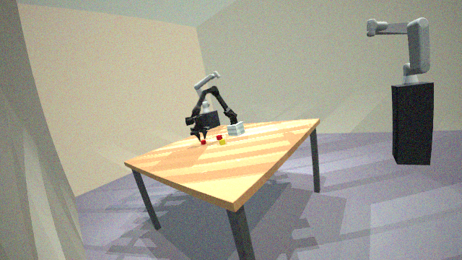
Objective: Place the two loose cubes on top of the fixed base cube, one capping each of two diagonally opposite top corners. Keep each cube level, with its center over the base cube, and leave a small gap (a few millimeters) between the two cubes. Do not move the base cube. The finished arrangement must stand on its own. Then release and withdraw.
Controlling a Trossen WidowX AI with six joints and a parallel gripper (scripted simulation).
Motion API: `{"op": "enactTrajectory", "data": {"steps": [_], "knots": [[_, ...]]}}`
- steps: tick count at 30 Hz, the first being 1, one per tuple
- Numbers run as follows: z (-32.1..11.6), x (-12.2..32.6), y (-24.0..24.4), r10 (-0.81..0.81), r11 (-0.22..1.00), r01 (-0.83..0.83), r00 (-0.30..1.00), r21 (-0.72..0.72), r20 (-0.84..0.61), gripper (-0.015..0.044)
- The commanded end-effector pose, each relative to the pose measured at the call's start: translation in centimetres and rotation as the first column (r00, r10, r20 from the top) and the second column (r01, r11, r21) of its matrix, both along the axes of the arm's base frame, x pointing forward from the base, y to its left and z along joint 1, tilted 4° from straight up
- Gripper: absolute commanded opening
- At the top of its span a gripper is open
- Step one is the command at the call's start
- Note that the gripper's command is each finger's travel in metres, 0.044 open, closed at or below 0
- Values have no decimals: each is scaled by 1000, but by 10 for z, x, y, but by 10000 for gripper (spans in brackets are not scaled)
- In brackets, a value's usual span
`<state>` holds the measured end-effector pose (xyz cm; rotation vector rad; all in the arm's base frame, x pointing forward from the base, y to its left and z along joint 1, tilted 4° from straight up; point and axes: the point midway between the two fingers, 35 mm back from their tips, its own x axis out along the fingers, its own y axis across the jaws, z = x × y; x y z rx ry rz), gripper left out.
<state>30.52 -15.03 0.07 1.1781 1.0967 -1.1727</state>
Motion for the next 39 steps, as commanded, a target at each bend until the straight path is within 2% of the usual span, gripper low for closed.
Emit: {"op": "enactTrajectory", "data": {"steps": [1, 8, 14, 20, 39], "knots": [[-10, -1, 1, 5, 1000, -5, 1000, 9, -10, 265], [-19, -1, 1, 5, 1000, -5, 1000, 9, -10, 265], [-19, -1, 1, 5, 1000, -5, 1000, 9, -10, 107], [-14, -1, 1, 5, 1000, -5, 1000, 9, -10, 105], [45, -1, 3, 5, 1000, -5, 1000, 8, -9, 105]]}}
